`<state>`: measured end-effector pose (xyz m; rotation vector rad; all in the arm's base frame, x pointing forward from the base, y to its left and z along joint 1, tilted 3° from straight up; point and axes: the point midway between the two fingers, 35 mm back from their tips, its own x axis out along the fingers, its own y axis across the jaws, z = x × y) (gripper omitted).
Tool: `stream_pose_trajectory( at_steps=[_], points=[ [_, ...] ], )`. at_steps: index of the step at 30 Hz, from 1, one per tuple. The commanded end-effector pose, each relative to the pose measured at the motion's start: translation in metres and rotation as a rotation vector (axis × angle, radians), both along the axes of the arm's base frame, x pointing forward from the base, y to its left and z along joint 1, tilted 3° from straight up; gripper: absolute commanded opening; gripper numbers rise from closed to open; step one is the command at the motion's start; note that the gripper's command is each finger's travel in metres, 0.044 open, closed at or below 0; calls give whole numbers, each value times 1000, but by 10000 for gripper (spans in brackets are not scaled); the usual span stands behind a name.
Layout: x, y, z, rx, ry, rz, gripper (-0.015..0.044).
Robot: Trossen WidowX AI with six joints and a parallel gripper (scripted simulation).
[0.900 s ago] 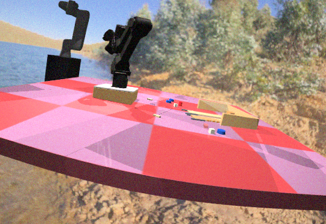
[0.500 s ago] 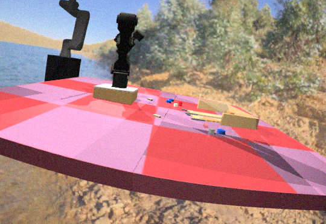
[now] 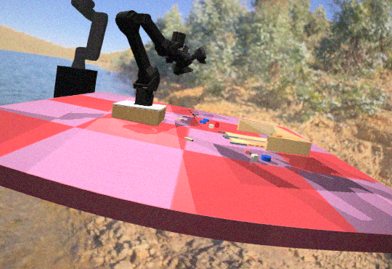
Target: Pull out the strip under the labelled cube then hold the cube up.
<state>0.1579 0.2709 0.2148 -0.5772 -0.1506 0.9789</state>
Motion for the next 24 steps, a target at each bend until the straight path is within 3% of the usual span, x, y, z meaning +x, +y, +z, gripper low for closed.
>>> stream_pose_trajectory(
  at_steps=[1,9,17,24],
  points=[
    [56,-36,-16,-17,163,-214,400],
    [127,-126,-39,42,445,-606,400],
    [154,-235,-60,206,717,-1007,400],
    [154,-244,-61,224,739,-1040,400]
  ],
)
